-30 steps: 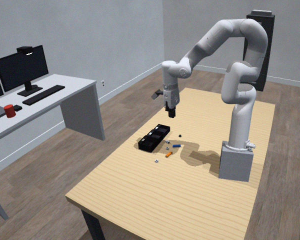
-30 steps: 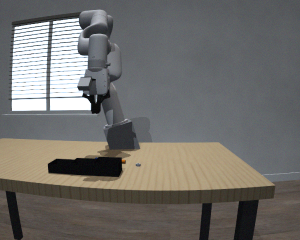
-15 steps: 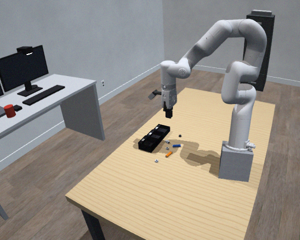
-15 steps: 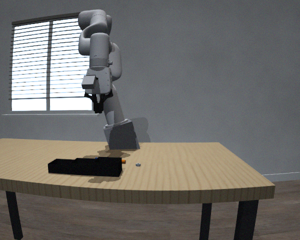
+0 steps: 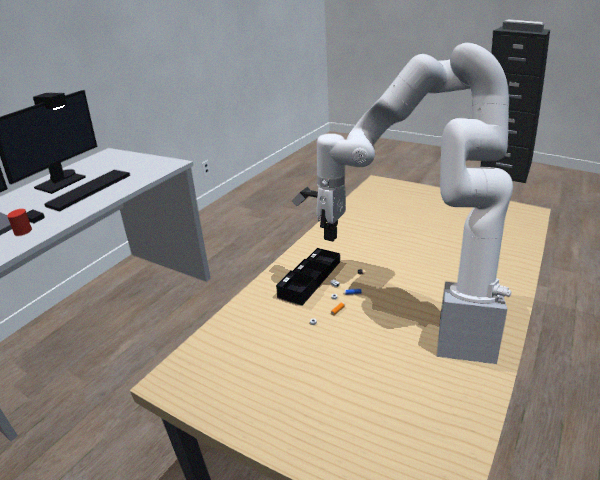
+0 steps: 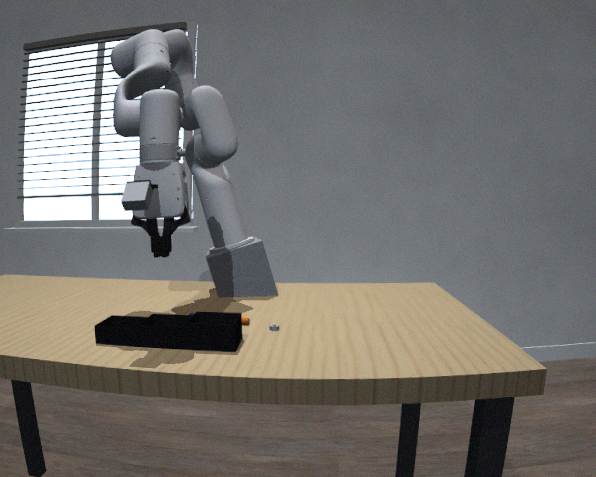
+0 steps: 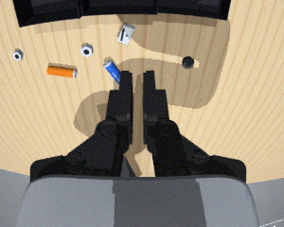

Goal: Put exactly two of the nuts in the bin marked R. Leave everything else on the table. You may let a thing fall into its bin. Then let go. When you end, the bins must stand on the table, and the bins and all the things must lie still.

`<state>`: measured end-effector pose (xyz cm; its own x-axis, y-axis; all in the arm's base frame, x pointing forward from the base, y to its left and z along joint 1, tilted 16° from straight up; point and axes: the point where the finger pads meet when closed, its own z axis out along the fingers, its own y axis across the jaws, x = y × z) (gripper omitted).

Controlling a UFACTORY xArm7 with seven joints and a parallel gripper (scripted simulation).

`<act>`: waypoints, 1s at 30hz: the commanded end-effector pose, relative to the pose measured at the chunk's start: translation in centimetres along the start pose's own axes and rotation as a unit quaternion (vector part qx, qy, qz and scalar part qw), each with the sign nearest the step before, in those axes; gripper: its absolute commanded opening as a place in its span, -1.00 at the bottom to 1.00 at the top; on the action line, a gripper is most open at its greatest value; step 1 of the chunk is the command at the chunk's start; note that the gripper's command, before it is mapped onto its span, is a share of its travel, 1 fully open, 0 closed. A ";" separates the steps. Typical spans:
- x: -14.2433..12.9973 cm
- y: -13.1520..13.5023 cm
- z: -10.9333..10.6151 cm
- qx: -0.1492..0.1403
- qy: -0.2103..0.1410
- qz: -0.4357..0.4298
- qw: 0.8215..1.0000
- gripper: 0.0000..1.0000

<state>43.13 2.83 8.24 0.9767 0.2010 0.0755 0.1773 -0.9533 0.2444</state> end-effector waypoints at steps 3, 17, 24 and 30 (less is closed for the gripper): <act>3.6 3.3 3.8 -0.014 -0.009 0.003 1.000 -0.85; 6.1 5.9 6.5 -0.014 -0.009 0.003 1.000 -0.85; 6.1 6.0 8.4 -0.014 -0.009 0.003 1.000 -0.85; 6.1 6.0 9.5 -0.014 -0.009 0.003 1.000 -0.85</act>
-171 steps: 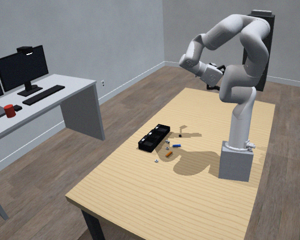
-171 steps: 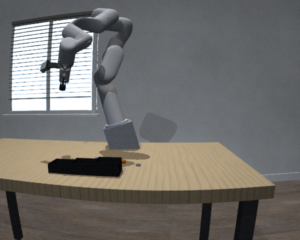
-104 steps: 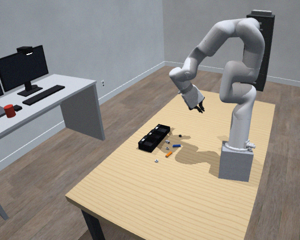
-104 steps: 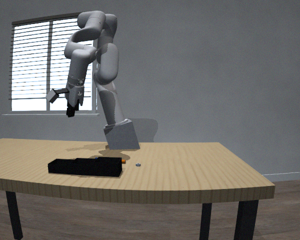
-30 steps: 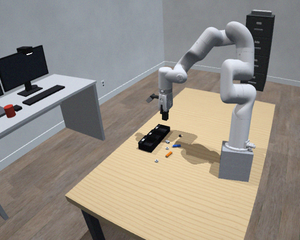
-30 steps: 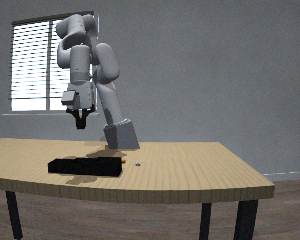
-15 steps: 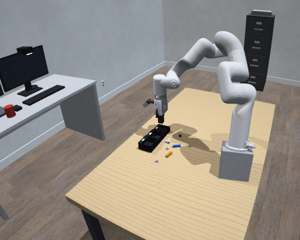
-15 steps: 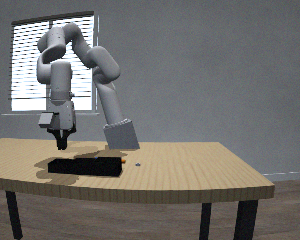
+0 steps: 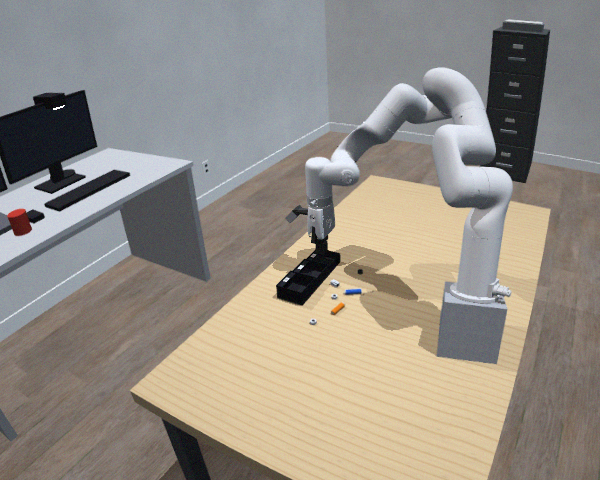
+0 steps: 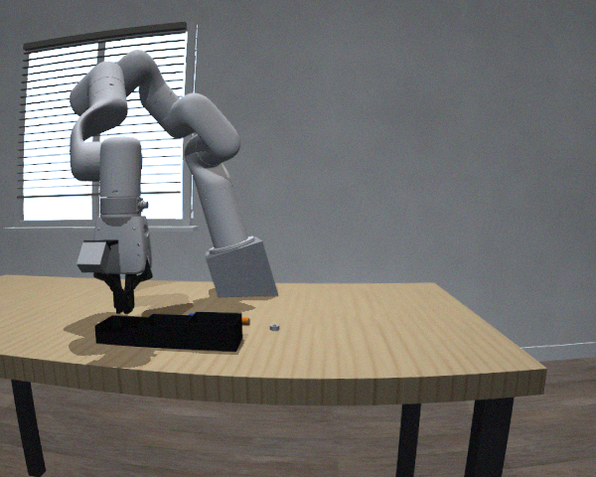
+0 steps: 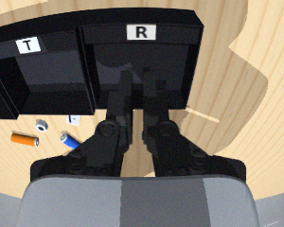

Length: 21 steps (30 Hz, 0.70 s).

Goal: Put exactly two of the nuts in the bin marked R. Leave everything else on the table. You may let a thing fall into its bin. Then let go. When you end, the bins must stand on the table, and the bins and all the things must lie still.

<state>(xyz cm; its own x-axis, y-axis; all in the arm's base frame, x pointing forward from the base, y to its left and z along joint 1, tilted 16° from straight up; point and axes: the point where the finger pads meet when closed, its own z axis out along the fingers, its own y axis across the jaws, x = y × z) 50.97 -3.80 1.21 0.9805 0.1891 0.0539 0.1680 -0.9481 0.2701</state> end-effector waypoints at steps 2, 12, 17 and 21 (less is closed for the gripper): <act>0.3 0.0 0.8 -0.001 0.003 0.000 1.000 -0.85; 0.3 0.0 3.2 -0.001 0.003 0.000 1.000 -0.85; 0.3 0.0 3.2 -0.001 0.003 0.000 1.000 -0.85; 0.3 0.0 3.2 -0.001 0.003 0.000 1.000 -0.85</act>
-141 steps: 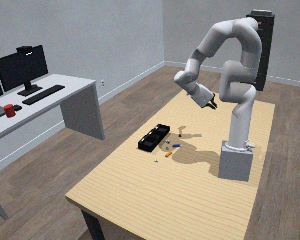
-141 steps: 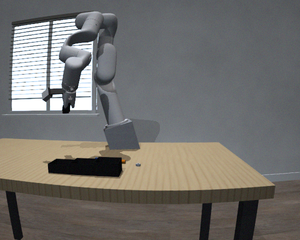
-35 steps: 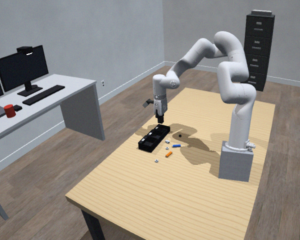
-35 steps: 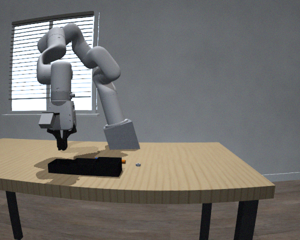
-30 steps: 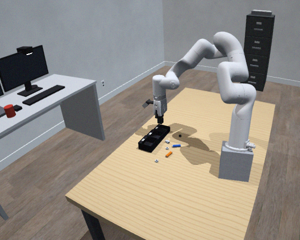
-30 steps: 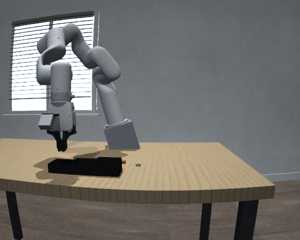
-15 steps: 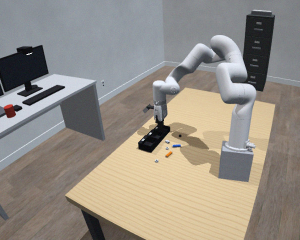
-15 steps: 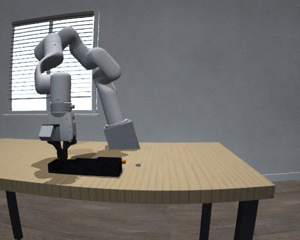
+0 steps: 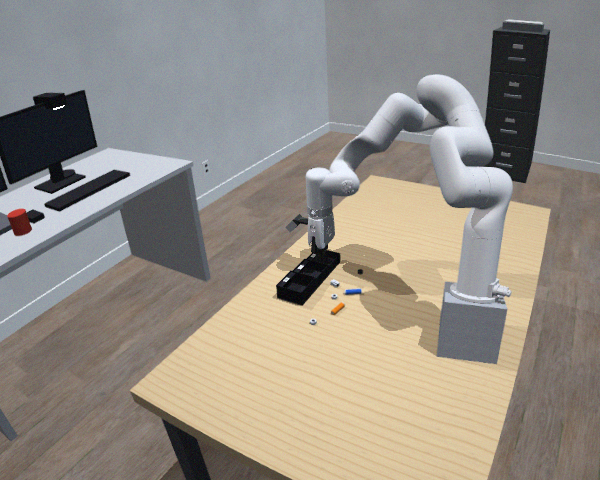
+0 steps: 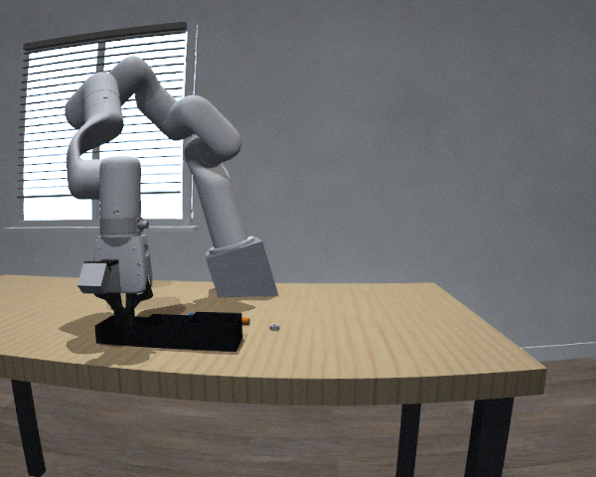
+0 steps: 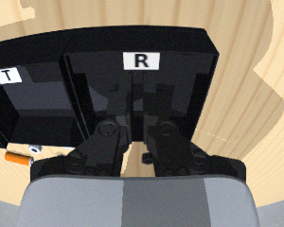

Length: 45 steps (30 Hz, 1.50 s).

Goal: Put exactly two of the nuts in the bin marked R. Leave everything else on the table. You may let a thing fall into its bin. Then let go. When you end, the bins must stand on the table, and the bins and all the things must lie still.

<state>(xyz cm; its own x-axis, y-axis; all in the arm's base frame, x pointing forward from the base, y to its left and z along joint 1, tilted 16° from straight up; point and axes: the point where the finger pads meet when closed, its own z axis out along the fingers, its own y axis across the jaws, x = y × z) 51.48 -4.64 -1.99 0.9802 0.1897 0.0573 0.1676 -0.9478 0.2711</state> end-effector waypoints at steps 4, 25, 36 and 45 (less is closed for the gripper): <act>0.1 0.0 -0.1 0.000 0.002 0.000 1.000 -0.85; 0.1 0.0 -0.1 0.000 0.002 0.000 1.000 -0.85; 0.1 0.0 -0.1 0.000 0.002 0.000 1.000 -0.85; 0.1 0.0 -0.9 0.000 0.002 0.000 1.000 -0.85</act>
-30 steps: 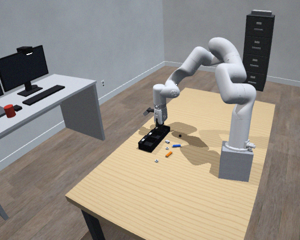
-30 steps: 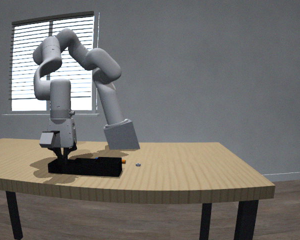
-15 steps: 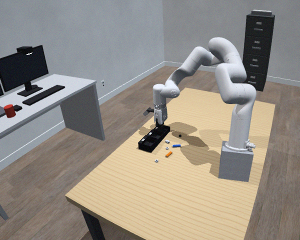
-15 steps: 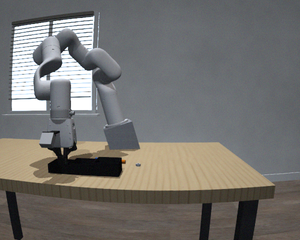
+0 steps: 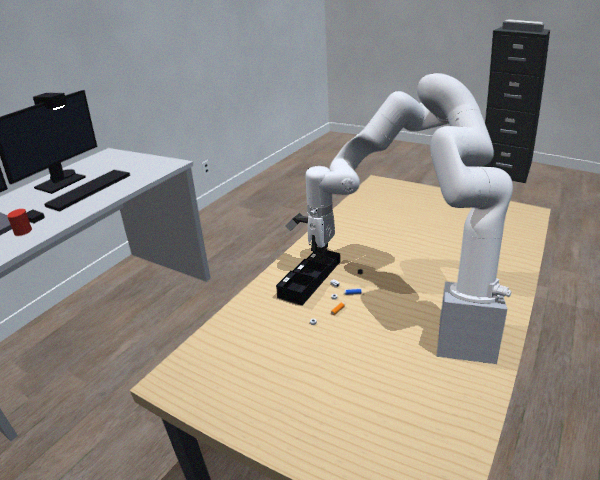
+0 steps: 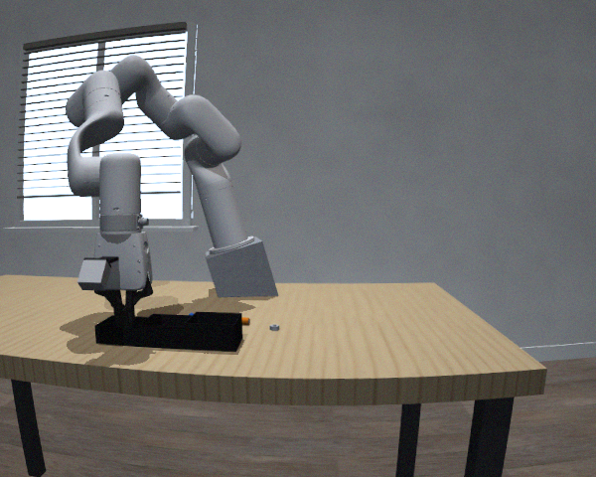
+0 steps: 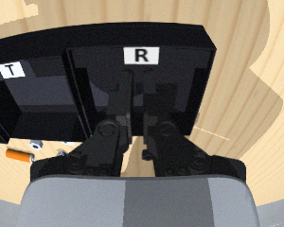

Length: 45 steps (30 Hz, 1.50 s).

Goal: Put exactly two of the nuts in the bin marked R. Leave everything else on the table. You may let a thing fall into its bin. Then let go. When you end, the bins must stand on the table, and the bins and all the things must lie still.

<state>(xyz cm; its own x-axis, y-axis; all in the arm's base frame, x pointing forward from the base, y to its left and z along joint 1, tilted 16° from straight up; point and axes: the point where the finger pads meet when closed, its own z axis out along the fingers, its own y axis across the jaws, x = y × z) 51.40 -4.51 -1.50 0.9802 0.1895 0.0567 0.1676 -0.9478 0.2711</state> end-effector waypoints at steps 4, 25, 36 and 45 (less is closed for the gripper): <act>0.2 0.0 -0.8 0.000 0.002 0.000 1.000 -0.85; 0.2 0.0 -5.2 0.000 0.002 0.000 1.000 -0.85; 0.1 -2.0 -5.5 0.000 0.002 0.000 1.000 -0.85; -0.2 -6.5 -5.5 0.000 0.002 0.000 1.000 -0.85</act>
<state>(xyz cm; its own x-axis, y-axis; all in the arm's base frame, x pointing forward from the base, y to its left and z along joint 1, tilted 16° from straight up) 49.71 1.57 2.31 0.9800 0.1908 0.0558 0.1692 -0.9480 0.2696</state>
